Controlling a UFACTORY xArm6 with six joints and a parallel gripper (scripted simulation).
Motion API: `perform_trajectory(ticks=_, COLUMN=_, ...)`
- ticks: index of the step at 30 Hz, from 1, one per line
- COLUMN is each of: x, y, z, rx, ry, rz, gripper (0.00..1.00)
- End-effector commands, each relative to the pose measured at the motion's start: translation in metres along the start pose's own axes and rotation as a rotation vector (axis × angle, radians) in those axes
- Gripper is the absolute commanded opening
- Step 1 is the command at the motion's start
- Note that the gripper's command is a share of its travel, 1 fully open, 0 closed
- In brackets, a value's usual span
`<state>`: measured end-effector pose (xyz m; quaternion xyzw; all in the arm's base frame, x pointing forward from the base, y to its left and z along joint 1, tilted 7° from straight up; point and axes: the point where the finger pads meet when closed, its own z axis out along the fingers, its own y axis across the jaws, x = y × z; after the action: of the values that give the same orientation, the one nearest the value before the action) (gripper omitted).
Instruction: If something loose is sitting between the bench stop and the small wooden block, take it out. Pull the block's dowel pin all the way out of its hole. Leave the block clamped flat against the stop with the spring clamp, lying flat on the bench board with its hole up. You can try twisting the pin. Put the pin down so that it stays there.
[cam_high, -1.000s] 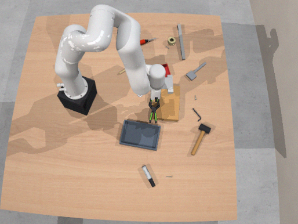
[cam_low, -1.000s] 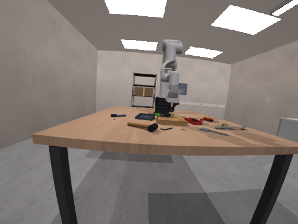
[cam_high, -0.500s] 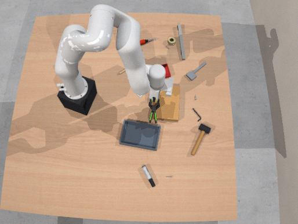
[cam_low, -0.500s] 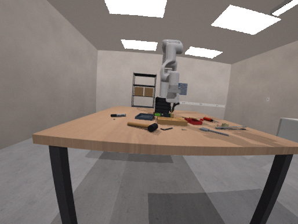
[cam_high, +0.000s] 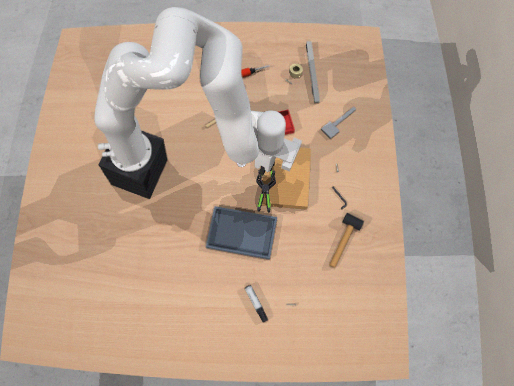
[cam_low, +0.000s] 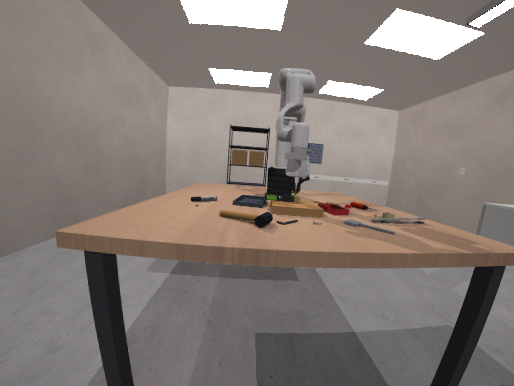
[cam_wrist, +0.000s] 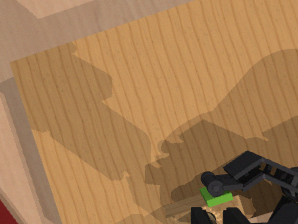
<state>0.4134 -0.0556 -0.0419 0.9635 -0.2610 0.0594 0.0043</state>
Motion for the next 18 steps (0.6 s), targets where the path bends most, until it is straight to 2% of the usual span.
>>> perform_trajectory(ticks=1, x=0.0014, y=-0.0007, z=-0.0011, rx=-0.012, ry=0.013, rz=0.096, gripper=0.00)
perform_trajectory(ticks=18, x=0.0014, y=-0.0007, z=-0.0014, rx=-0.011, ry=0.015, rz=0.324, gripper=0.00)
